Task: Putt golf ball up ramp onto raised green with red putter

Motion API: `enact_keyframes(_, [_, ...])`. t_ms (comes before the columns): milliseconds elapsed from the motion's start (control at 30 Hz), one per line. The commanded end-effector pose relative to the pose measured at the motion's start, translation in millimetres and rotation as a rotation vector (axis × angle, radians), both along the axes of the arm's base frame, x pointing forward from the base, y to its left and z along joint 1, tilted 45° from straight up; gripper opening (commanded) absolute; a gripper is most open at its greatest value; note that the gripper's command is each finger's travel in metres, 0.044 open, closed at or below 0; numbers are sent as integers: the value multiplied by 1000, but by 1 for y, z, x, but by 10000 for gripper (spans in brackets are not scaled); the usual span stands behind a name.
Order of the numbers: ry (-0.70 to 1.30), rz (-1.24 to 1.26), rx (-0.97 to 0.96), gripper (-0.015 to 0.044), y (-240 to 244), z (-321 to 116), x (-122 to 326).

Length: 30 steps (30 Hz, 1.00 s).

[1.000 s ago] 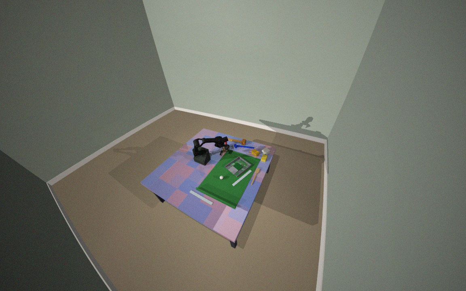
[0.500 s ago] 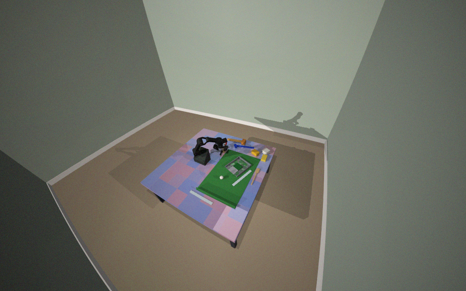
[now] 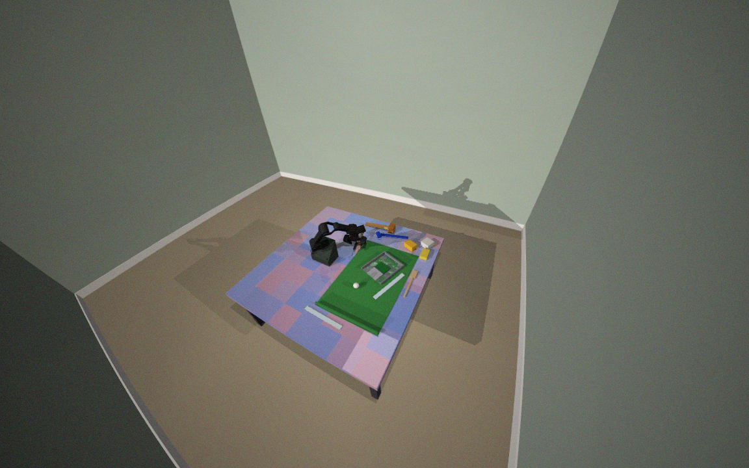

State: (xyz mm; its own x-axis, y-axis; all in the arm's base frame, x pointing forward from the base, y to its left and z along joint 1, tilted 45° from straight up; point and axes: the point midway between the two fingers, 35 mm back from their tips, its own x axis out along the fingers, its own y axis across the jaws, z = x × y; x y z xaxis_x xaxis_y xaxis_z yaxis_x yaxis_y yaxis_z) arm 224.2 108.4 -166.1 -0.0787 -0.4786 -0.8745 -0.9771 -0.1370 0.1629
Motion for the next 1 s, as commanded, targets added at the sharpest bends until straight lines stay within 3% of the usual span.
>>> enact_keyframes(0, [3,6,-7,440,-6,-4,-1])
enact_keyframes(333, [3,6,-8,440,-15,-13,-1])
enact_keyframes(833, [1,-2,-2,46,-12,-12,0])
enact_keyframes(967, [1,-2,-2,20,-12,-12,0])
